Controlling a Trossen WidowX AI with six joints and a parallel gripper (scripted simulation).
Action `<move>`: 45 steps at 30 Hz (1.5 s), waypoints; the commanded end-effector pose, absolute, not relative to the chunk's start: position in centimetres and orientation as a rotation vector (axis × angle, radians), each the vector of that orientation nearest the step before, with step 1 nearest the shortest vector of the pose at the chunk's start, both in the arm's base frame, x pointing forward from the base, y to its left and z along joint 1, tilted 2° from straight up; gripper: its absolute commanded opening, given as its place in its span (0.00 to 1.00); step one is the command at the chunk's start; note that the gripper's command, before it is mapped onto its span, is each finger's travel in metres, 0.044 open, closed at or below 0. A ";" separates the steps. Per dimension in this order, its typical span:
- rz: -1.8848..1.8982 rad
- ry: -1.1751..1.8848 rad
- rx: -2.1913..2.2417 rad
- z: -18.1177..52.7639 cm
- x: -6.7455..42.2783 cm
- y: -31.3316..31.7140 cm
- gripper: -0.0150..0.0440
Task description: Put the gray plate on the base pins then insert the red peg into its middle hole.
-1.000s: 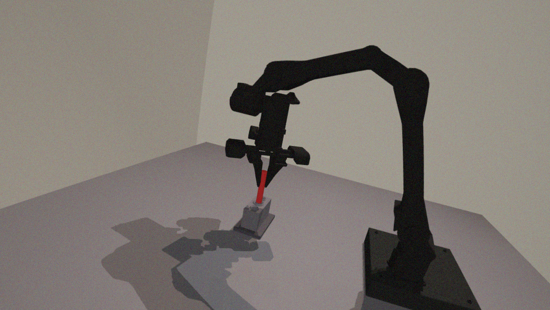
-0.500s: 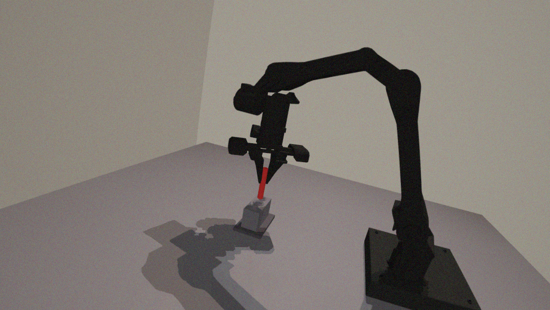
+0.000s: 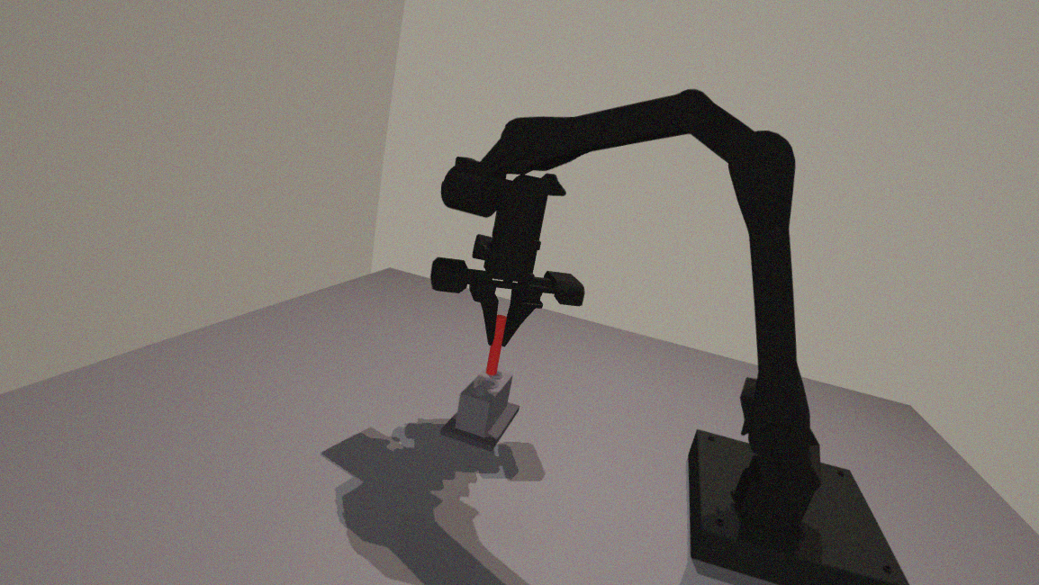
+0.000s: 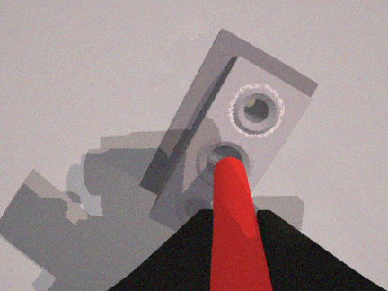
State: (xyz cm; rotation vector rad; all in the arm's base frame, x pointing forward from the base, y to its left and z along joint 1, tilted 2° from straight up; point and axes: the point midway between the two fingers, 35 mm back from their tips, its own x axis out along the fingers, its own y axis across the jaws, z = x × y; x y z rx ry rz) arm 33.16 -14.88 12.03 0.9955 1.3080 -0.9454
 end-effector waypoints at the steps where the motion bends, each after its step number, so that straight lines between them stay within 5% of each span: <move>1: -0.942 1.311 0.995 12.0 33.2 -14.9 0.25; 45: -0.941 1.312 0.991 10.4 33.5 -14.8 0.25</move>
